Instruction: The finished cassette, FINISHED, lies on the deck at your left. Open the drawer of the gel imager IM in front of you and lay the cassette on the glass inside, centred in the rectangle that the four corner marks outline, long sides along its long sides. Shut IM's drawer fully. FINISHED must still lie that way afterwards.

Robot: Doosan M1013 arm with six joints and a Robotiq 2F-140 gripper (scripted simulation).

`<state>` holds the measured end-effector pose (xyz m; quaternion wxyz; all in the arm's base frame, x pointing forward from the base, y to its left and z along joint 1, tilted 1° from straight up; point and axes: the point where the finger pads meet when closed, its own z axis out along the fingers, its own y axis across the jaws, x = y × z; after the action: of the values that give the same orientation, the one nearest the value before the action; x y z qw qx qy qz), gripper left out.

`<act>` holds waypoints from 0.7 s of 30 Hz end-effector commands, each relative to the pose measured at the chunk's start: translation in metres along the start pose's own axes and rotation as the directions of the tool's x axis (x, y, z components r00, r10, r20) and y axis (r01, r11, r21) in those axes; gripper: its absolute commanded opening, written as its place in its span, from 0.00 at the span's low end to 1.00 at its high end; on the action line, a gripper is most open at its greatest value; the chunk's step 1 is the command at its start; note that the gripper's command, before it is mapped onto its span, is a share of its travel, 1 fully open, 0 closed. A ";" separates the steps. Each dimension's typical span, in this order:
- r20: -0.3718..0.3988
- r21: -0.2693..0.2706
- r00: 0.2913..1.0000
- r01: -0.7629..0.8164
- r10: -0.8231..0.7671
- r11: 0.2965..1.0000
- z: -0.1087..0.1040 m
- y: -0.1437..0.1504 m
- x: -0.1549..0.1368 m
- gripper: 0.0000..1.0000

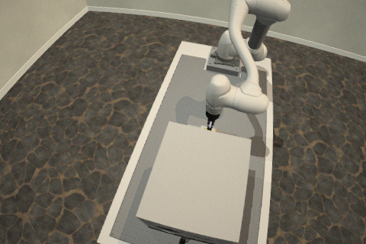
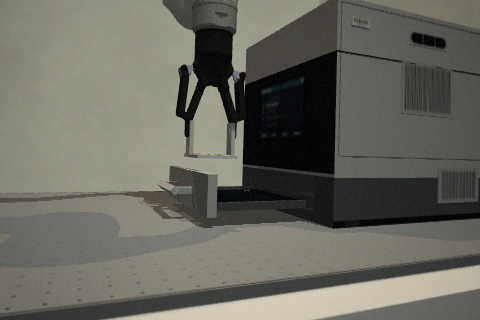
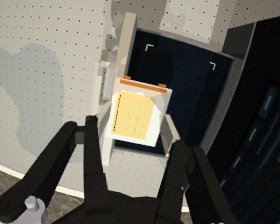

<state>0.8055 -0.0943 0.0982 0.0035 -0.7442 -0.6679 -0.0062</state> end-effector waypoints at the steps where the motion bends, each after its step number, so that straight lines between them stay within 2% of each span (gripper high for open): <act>1: 0.002 0.002 1.000 0.006 -0.006 1.000 0.000 0.006 0.000 0.10; 21: 0.002 0.002 1.000 0.006 -0.006 1.000 0.010 0.024 0.000 0.10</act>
<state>0.8263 -0.0972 0.0869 0.0035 -0.7440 -0.6681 -0.0062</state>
